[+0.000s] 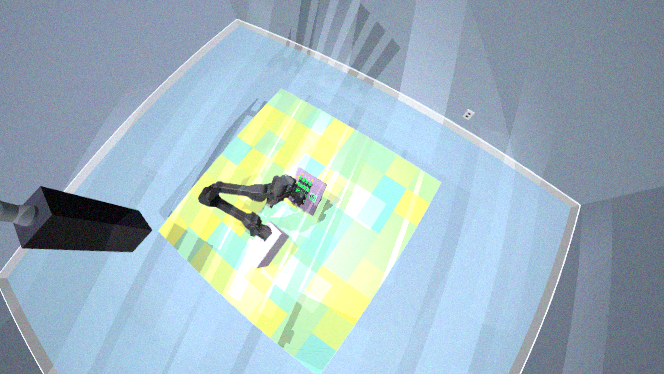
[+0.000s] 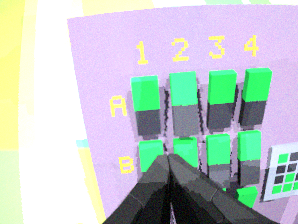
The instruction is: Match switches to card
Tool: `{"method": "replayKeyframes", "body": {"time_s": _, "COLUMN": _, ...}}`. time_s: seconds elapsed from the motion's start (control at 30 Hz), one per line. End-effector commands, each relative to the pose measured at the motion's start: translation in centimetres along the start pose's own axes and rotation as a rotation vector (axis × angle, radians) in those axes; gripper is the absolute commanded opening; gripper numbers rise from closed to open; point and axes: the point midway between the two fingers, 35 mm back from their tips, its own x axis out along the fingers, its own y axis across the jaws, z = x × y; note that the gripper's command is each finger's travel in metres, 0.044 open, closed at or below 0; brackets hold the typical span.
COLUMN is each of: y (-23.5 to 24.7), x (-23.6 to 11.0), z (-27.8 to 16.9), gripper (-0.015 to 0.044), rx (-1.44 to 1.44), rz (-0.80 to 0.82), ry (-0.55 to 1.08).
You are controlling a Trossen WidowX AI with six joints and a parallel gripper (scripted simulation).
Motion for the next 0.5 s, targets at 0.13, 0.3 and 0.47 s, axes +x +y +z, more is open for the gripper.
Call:
{"method": "replayKeyframes", "body": {"time_s": 0.13, "y": 0.6, "x": -3.1, "z": 0.3, "gripper": 0.0, "rx": -0.01, "rz": 0.014, "ry": -0.009}}
{"method": "replayKeyframes", "body": {"time_s": 0.3, "y": -1.3, "x": -3.4, "z": -2.2, "gripper": 0.0, "rx": -0.011, "rz": 0.009, "ry": -0.005}}
{"method": "replayKeyframes", "body": {"time_s": 0.47, "y": -2.6, "x": -3.7, "z": -4.7, "gripper": 0.0, "rx": -0.011, "rz": 0.012, "ry": -0.008}}
